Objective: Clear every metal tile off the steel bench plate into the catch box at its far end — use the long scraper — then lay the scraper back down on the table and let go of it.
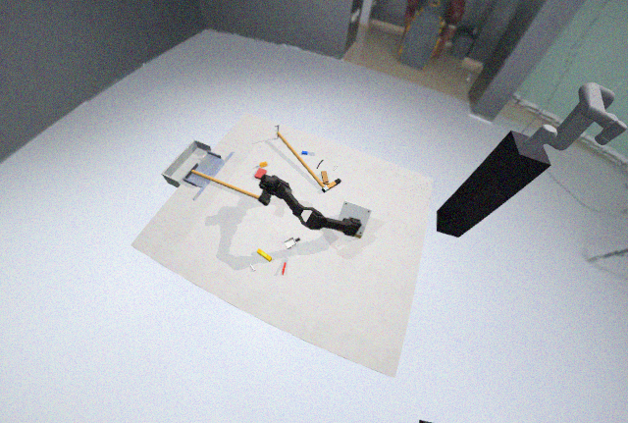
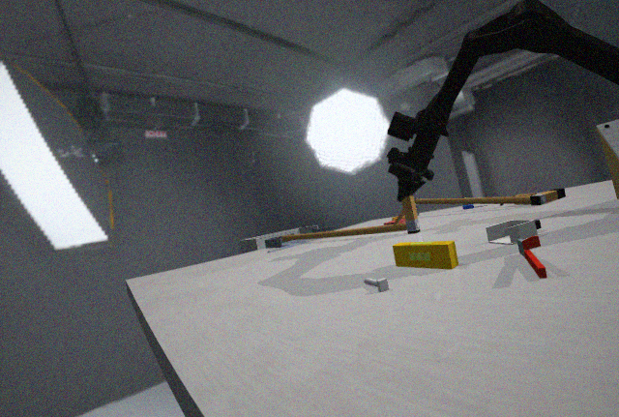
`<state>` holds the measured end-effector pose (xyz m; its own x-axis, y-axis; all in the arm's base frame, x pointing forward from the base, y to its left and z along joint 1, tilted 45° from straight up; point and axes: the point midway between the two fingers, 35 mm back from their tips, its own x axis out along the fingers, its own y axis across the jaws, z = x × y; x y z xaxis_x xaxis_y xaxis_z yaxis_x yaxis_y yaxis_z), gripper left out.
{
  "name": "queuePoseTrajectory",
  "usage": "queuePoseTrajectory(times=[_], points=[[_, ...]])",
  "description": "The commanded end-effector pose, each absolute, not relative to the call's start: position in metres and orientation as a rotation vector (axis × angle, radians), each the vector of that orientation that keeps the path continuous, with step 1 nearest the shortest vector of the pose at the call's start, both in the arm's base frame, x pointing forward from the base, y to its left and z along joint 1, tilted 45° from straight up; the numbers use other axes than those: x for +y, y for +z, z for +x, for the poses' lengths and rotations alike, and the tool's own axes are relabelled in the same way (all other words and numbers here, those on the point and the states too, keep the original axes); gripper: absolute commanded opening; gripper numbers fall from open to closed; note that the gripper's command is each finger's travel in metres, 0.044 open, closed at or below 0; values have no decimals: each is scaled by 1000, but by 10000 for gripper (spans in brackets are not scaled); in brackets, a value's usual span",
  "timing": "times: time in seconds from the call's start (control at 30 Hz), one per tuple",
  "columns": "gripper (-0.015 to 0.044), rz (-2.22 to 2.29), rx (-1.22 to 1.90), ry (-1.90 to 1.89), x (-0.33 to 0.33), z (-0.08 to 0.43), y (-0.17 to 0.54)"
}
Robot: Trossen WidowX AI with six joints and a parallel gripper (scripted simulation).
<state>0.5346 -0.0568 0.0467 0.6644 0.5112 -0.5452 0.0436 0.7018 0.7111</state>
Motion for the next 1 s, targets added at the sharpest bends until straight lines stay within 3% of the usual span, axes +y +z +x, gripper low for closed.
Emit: queuePoseTrajectory(times=[0.0,0.97], points=[[0,759,807,295,-59,529,50],[0,758,807,293,-60,496,55]])
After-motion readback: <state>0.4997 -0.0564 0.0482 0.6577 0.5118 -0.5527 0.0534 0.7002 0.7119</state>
